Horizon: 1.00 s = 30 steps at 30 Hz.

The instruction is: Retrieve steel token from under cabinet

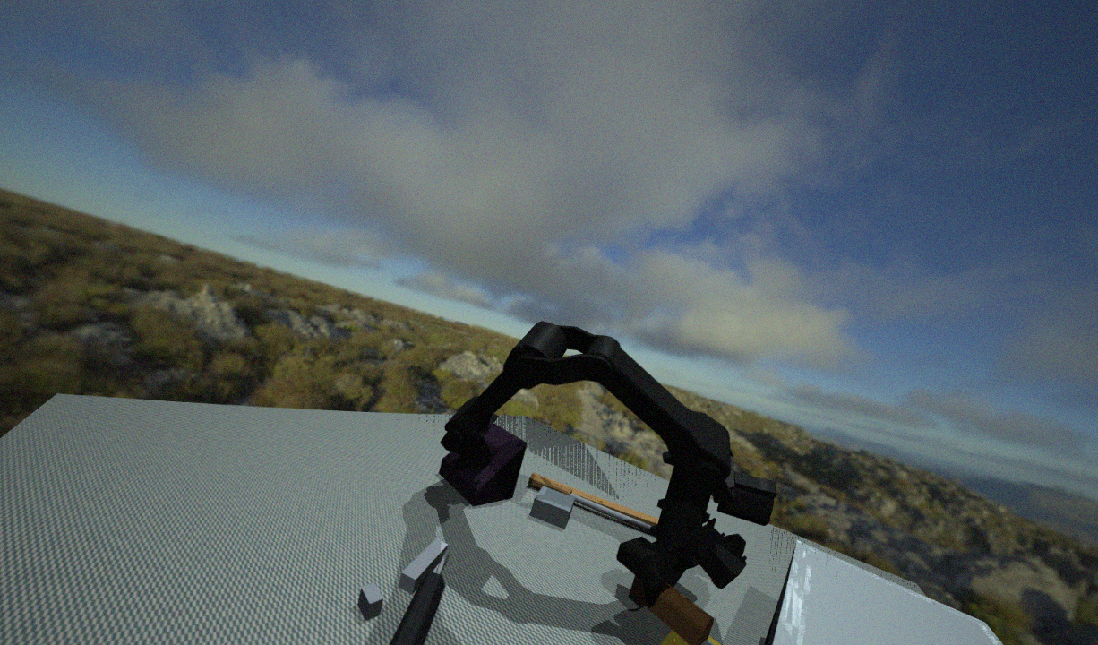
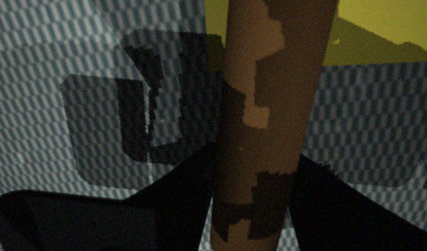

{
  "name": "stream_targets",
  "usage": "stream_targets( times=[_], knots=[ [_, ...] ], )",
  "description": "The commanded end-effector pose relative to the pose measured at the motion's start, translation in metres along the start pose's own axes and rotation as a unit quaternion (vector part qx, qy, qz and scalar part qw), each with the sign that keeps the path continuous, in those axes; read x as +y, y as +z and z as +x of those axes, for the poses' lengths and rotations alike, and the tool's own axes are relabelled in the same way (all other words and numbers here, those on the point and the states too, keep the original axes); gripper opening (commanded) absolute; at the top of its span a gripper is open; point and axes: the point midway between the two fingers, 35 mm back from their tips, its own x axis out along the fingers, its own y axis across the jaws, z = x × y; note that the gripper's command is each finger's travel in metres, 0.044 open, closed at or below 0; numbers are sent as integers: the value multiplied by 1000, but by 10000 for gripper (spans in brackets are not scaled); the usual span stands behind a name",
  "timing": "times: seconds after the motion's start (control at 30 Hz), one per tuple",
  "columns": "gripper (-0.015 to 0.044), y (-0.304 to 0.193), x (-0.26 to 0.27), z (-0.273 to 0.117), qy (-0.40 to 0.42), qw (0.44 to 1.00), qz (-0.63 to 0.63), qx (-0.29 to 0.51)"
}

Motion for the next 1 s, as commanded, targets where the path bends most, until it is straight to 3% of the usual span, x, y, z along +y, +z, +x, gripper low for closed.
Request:
stream_targets(
  times=[0.0, 0.97],
  knots=[
    [0, 0, -8, 1, -2, 1000, 4, 1],
    [0, -11, -16, 1, -2, 1000, 3, 1]
  ],
)
